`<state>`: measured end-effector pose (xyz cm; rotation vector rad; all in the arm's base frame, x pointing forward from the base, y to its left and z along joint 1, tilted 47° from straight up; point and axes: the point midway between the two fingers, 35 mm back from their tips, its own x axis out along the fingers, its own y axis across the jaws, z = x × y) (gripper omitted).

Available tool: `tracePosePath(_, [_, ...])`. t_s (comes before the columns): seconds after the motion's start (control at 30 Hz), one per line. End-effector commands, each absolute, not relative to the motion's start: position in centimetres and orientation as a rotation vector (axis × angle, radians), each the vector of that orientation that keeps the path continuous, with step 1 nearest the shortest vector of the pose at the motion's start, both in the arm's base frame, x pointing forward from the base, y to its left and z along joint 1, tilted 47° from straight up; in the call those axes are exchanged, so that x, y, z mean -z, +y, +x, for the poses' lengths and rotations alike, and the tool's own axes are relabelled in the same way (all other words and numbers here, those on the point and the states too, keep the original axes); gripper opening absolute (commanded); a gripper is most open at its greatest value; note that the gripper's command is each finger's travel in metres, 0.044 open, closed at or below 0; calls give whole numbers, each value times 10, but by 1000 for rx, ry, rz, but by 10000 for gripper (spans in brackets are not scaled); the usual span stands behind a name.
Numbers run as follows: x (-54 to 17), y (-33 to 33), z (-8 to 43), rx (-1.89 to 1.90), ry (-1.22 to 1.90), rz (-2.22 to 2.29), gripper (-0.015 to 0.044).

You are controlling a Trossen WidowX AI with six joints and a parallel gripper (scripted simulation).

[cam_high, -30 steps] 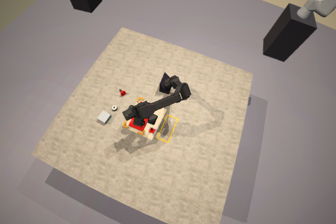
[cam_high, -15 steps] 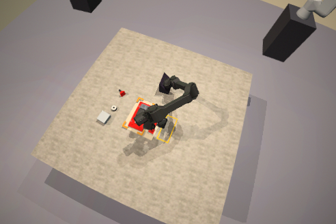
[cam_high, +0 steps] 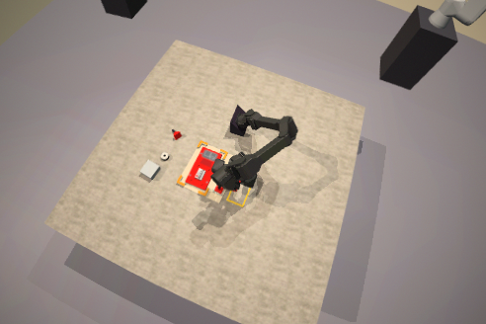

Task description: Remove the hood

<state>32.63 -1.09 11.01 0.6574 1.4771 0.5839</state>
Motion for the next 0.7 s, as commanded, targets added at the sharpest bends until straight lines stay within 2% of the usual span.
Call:
tracePosePath(0.0, [-121, 0, 321, -587, 1477, 664, 0])
tracePosePath(0.67, [-137, 25, 310, -594, 1478, 667, 0])
